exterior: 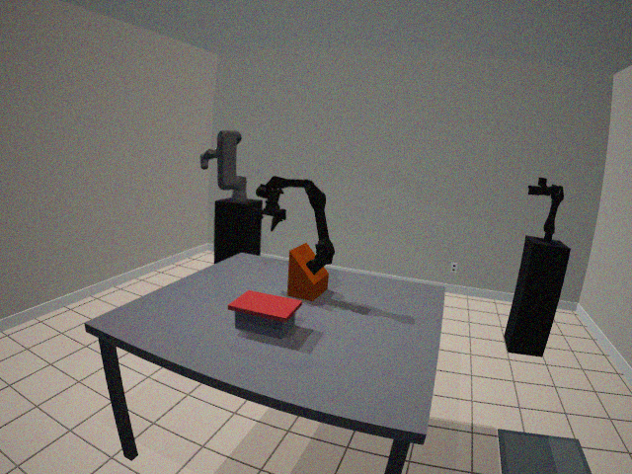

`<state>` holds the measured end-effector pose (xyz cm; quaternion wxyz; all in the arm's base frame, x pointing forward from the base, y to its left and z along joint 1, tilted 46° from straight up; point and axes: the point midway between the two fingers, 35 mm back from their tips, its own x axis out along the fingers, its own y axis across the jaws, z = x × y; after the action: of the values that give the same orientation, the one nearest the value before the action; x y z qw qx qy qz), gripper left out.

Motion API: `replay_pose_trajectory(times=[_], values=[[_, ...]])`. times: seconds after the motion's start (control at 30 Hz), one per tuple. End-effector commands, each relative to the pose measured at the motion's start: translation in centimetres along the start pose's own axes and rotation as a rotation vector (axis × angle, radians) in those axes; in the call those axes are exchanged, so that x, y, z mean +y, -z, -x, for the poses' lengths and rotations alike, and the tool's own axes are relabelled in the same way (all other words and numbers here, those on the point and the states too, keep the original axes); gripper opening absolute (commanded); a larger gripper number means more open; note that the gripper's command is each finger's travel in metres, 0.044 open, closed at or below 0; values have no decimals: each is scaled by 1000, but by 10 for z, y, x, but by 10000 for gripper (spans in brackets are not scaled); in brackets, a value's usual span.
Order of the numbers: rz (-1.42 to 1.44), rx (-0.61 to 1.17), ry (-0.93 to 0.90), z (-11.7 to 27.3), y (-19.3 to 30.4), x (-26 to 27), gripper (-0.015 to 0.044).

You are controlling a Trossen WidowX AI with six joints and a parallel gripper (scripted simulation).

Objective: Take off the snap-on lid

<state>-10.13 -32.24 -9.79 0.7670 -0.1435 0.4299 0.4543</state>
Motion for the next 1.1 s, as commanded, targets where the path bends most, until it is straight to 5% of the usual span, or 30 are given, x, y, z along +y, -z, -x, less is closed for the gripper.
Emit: replay_pose_trajectory(times=[0.0, 0.2, 1.07], values=[[-13, 4, 3, 0, -1, -2, 374], [-413, 78, 129, 1, -25, -62, 235], [-1408, -250, 477, -21, -163, -195, 235]])
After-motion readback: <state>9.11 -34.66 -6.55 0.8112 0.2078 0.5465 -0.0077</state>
